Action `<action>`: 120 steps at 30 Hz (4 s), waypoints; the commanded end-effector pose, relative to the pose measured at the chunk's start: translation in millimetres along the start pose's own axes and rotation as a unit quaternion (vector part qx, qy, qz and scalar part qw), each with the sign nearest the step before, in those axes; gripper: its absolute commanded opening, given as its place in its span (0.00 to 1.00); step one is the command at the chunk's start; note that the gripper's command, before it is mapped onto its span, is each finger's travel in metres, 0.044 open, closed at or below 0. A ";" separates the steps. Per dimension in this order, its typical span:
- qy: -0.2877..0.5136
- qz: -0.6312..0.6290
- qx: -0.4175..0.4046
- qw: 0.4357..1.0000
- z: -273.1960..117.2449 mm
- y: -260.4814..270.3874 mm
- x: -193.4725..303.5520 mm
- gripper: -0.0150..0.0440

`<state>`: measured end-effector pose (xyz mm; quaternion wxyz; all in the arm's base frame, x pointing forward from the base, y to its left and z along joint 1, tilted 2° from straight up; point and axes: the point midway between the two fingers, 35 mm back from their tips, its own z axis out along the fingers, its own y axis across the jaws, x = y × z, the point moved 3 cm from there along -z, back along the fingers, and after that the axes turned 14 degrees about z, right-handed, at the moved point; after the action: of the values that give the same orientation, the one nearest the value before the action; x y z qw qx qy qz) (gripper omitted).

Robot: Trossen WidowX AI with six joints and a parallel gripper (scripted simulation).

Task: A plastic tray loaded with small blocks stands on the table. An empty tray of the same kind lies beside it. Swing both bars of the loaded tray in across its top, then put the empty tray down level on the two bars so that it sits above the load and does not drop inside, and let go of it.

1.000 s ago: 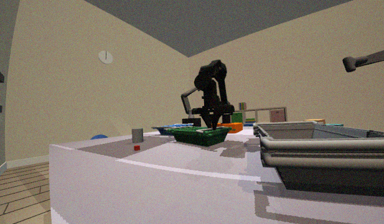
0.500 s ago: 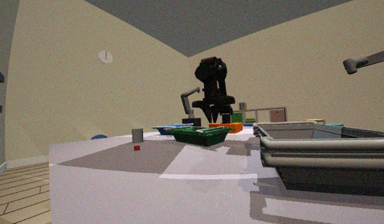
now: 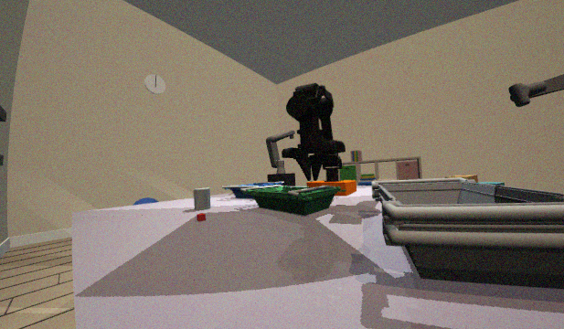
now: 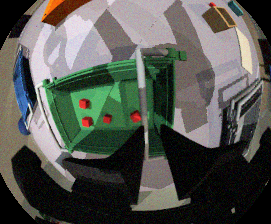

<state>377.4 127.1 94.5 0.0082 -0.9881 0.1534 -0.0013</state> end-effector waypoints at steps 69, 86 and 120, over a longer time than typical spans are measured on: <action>0.007 1.000 0.003 0.000 -10.4 233.1 58.5 0.41; 0.007 1.000 0.003 0.000 46.8 233.8 58.8 0.41; 0.004 1.000 0.002 0.000 30.2 165.2 41.6 0.41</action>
<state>366.8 -54.8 71.2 0.0042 0.1507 0.9886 0.0009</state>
